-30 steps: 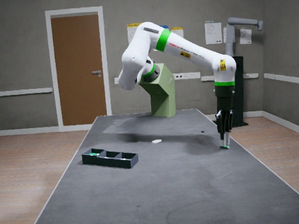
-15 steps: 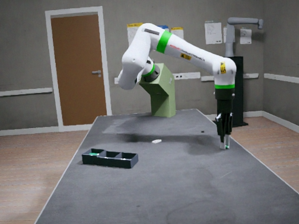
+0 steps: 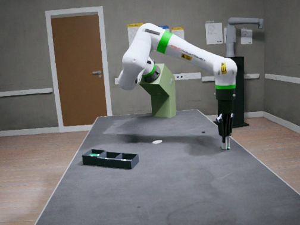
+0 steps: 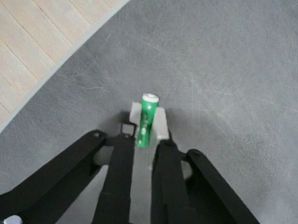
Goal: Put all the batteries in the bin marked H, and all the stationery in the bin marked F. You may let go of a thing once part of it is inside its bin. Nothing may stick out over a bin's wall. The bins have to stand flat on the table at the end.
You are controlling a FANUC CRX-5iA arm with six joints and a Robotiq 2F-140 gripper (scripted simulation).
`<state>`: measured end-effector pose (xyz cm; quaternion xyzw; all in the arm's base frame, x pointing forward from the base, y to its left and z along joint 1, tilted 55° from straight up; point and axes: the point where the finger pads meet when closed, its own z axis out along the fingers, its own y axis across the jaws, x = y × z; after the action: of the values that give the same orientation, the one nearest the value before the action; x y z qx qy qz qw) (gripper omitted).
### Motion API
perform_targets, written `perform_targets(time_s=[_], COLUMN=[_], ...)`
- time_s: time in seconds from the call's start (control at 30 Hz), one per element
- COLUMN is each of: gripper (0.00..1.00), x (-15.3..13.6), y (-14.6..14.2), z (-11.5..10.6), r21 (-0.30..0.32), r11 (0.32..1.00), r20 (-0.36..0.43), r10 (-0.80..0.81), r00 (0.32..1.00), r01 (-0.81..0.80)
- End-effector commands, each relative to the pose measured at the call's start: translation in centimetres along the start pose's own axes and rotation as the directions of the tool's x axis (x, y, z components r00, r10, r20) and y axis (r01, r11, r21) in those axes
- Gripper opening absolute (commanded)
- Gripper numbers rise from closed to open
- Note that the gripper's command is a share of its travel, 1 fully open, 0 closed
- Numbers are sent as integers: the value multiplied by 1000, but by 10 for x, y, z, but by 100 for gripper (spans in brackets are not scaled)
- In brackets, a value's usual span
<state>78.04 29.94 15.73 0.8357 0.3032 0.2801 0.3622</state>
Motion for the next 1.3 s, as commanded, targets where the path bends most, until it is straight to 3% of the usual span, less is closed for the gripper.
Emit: perform_targets(time_s=[0.0,0.77,1.27], gripper=[15,15,15], x=[0,0,0], y=[0,0,0], z=[0,0,-44], r21=[0,0,0], r11=[1000,1000,1000], r20=[0,0,0], r10=[0,0,0], r00=[1000,1000,1000], r01=[0,0,0])
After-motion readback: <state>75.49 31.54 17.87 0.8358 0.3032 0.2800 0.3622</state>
